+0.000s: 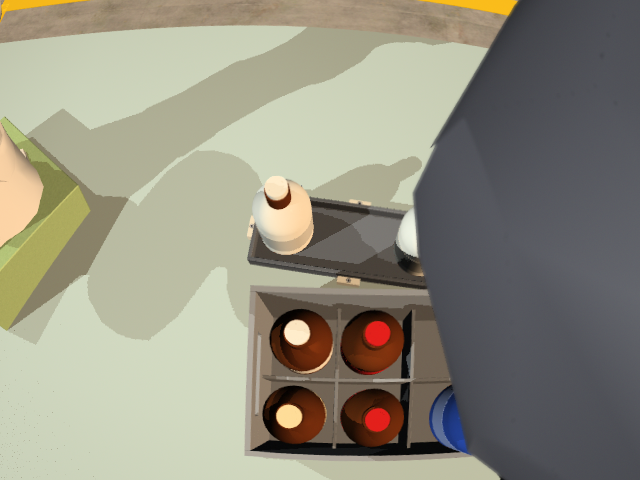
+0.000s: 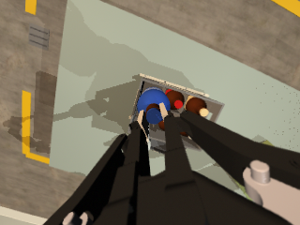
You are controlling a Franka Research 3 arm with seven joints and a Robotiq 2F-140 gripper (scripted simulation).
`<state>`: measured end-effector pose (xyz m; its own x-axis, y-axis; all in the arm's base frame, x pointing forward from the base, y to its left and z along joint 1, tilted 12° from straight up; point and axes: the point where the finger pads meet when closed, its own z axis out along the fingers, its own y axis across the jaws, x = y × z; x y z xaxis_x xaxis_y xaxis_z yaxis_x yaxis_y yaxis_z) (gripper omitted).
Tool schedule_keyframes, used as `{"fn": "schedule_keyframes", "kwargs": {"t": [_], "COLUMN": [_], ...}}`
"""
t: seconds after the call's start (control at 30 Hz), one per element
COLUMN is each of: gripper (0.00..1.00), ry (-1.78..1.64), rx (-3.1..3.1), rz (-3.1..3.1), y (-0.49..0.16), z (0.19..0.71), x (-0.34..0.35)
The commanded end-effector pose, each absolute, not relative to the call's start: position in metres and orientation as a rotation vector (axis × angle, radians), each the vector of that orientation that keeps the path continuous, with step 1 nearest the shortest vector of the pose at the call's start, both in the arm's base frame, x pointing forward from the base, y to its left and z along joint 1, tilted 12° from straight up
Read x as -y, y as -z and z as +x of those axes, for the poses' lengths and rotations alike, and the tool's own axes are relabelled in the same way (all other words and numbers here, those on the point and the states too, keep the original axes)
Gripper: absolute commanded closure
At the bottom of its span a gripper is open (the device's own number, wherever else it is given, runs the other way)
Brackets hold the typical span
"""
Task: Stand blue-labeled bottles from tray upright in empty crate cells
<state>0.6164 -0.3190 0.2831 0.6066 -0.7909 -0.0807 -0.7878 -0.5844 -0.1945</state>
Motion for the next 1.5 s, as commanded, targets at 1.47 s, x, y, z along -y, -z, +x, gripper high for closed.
{"fn": "schedule_keyframes", "kwargs": {"t": [1.47], "gripper": [1.0], "ry": [0.044], "rx": [-1.308], "rz": [-2.63], "y": [-0.264], "z": [0.62], "x": [0.319]}}
